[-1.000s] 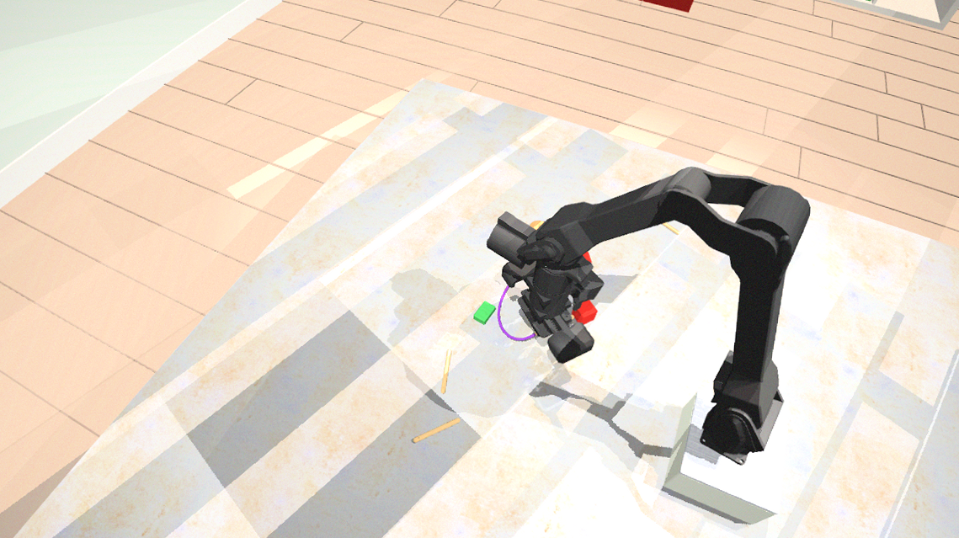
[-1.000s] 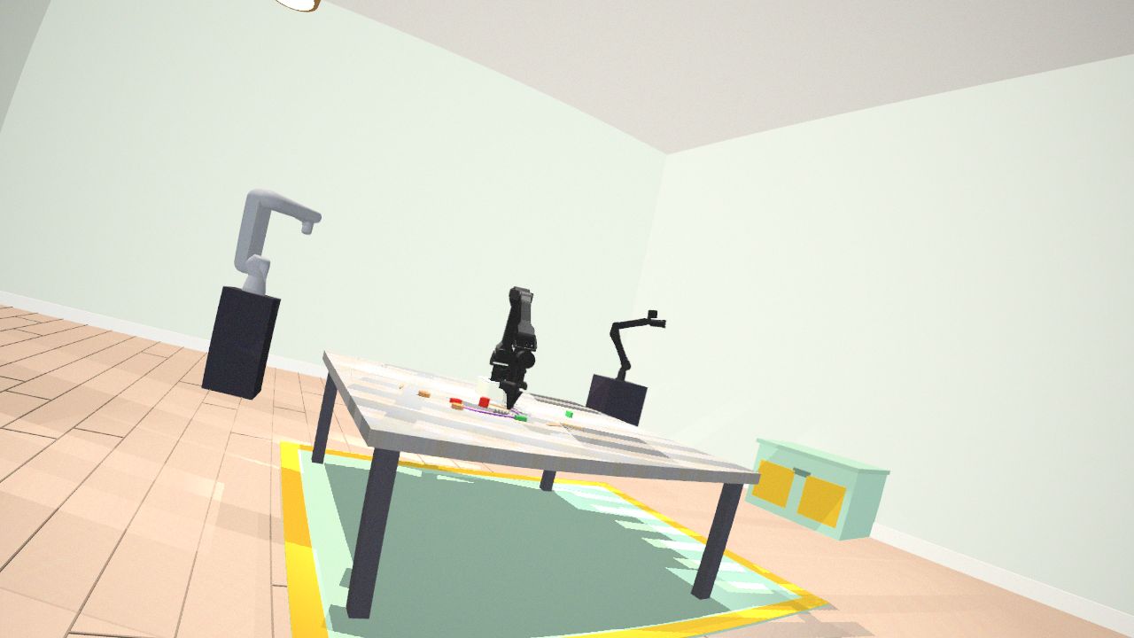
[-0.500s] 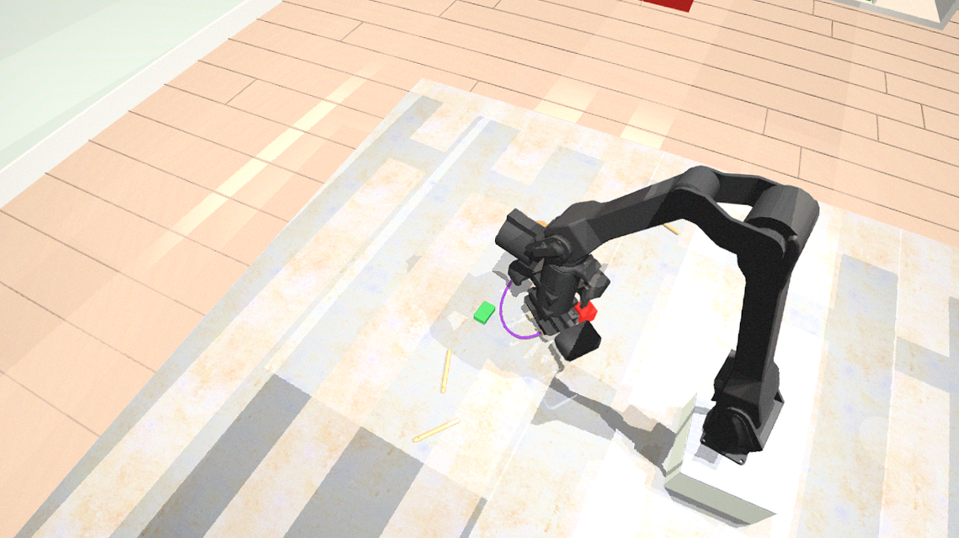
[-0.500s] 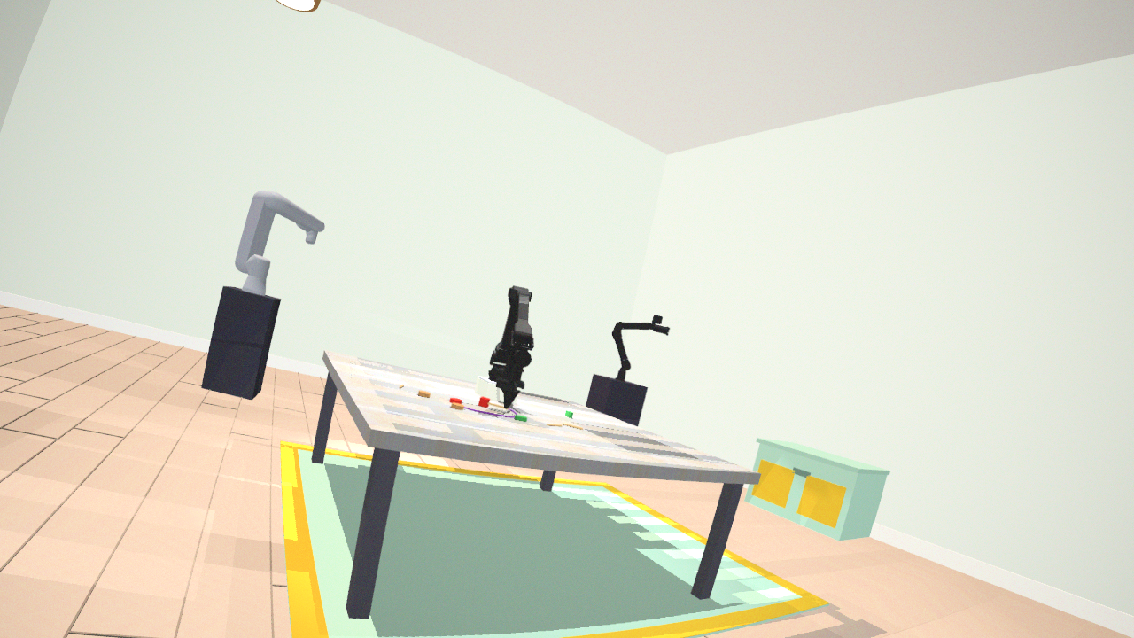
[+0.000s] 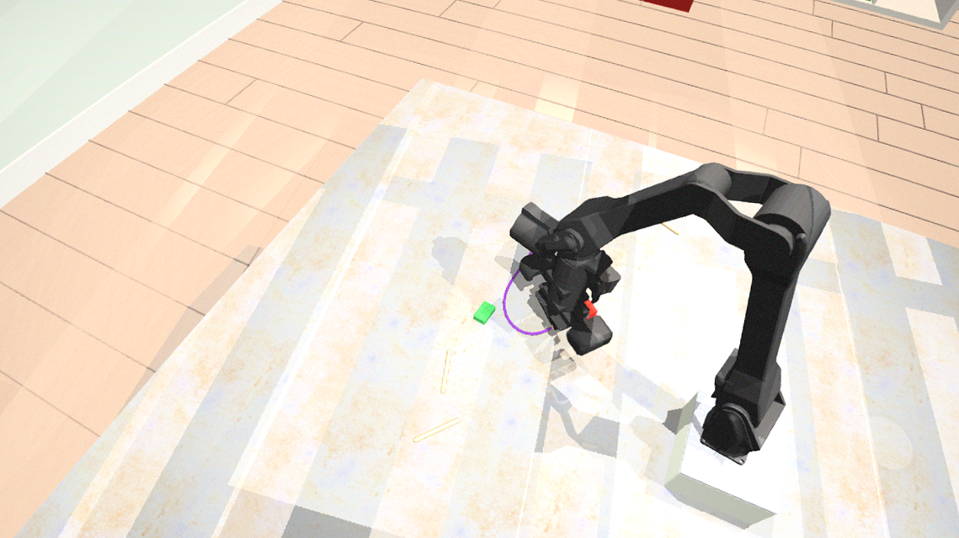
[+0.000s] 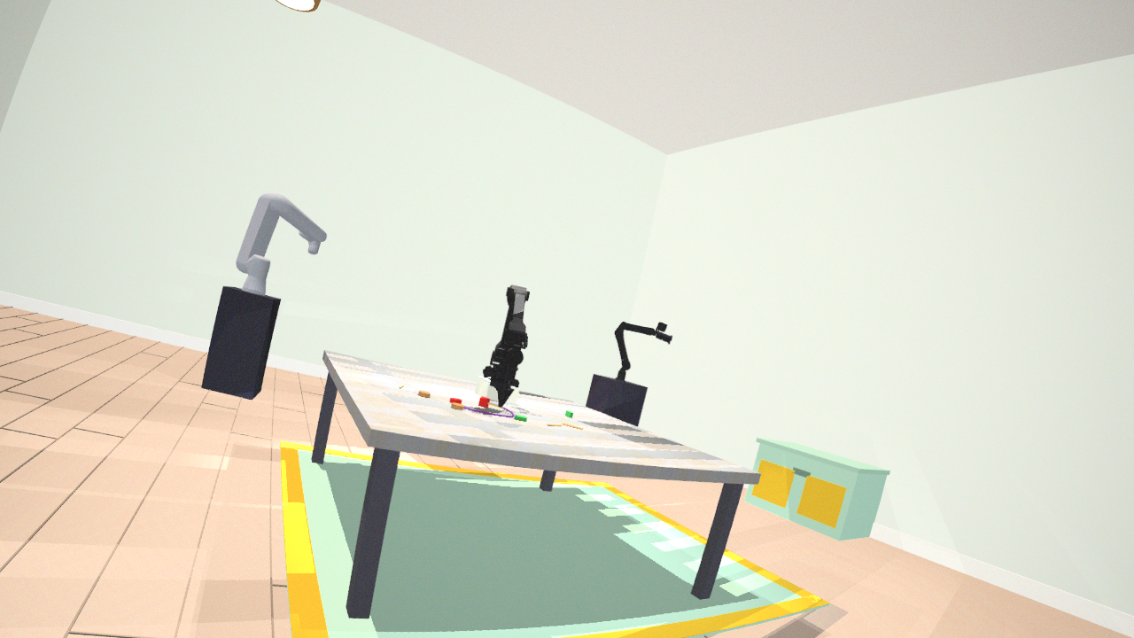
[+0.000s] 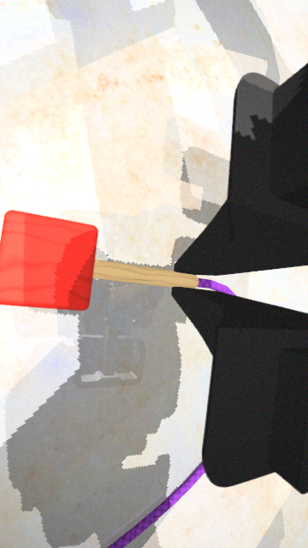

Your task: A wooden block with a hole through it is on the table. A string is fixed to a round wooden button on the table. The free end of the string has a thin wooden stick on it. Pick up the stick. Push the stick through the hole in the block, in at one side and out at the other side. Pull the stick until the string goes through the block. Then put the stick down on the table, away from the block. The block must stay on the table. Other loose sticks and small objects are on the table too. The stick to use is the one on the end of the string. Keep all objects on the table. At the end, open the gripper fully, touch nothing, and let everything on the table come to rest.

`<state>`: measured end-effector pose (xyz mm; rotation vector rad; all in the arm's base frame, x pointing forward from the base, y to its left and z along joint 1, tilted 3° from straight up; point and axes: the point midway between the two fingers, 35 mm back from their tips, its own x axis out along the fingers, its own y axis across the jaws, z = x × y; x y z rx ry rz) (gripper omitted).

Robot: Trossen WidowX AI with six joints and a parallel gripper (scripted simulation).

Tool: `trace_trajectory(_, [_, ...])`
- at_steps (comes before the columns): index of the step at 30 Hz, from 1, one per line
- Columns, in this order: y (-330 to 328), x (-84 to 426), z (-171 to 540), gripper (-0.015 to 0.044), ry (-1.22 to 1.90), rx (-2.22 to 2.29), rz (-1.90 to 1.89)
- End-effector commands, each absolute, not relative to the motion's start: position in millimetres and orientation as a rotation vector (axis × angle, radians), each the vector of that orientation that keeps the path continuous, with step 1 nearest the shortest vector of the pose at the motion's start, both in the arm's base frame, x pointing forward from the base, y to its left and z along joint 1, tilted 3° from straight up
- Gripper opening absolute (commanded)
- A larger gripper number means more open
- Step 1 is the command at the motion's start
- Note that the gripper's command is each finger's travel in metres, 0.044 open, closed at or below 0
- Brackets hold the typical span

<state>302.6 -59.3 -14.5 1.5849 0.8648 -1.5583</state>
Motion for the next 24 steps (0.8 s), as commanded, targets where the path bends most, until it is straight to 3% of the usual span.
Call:
trace_trajectory(1, [-63.2,298.2,-13.4,0.0000,0.868,1.588,-1.554])
trace_trajectory(22, [-87.2,284.2,-12.9,0.0000,0.867,1.587,-1.555])
trace_trajectory(24, [-86.7,287.0,-13.1,0.0052,0.862,1.585,-1.559])
